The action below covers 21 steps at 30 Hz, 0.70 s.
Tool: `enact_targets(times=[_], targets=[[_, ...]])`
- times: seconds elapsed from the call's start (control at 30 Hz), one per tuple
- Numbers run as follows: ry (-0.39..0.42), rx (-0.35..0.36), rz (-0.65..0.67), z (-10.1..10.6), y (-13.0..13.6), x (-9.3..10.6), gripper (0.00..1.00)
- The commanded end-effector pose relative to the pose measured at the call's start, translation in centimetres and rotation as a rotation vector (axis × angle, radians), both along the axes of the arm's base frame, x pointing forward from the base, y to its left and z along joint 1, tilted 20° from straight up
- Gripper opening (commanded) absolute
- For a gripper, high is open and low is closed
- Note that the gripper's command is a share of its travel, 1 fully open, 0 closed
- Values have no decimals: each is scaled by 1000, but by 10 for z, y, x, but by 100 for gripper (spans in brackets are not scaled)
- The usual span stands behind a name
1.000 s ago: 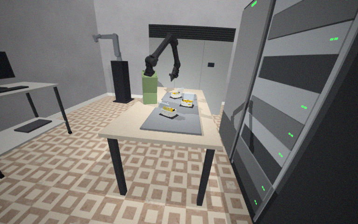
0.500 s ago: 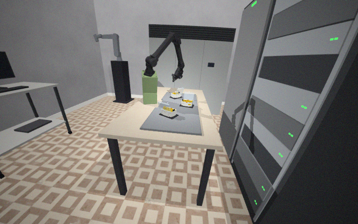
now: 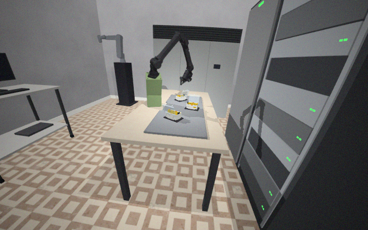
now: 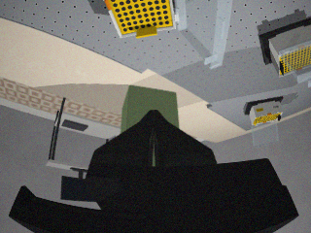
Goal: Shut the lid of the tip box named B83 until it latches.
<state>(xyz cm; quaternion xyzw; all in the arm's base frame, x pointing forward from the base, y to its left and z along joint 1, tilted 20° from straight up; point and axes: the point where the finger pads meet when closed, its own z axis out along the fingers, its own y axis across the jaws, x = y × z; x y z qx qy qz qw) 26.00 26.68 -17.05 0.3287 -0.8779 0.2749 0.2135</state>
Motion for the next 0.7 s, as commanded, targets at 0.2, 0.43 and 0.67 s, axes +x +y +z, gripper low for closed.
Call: enact_targets(times=[0.2, 0.43, 0.67], targets=[[-2, 26, 4, 18, -20, 31, 0], [12, 10, 3, 30, -42, 49, 0], [40, -13, 32, 16, -38, 35, 0]])
